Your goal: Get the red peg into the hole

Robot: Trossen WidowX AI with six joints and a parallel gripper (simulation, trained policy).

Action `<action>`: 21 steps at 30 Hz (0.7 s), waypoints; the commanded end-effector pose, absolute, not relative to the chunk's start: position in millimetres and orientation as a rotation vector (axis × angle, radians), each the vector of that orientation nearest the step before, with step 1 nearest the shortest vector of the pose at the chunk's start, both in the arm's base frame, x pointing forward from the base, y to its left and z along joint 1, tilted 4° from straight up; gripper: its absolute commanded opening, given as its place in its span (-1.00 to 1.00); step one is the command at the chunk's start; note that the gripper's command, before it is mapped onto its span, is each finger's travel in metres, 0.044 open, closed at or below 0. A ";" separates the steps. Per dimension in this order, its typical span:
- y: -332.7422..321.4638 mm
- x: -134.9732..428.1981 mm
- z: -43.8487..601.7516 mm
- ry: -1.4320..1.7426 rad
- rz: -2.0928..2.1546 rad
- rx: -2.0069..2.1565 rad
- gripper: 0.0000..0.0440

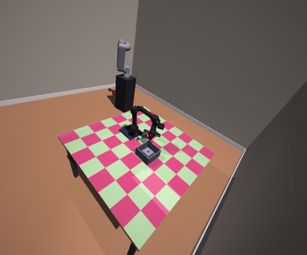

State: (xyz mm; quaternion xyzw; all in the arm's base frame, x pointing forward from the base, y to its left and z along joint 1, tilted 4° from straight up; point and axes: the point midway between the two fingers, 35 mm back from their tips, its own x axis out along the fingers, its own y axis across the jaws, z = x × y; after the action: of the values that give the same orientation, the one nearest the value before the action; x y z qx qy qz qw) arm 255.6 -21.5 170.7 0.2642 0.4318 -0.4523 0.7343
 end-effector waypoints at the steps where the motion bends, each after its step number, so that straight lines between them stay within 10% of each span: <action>1: -36.2 266.3 170.5 0.923 -1.013 0.593 -1.00; 21: -101.3 304.0 142.3 0.946 -0.980 0.586 -0.99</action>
State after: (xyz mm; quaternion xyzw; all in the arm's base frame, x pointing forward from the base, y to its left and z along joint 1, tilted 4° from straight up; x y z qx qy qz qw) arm 300.0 -95.0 148.6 0.2714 0.4214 -0.4556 0.7357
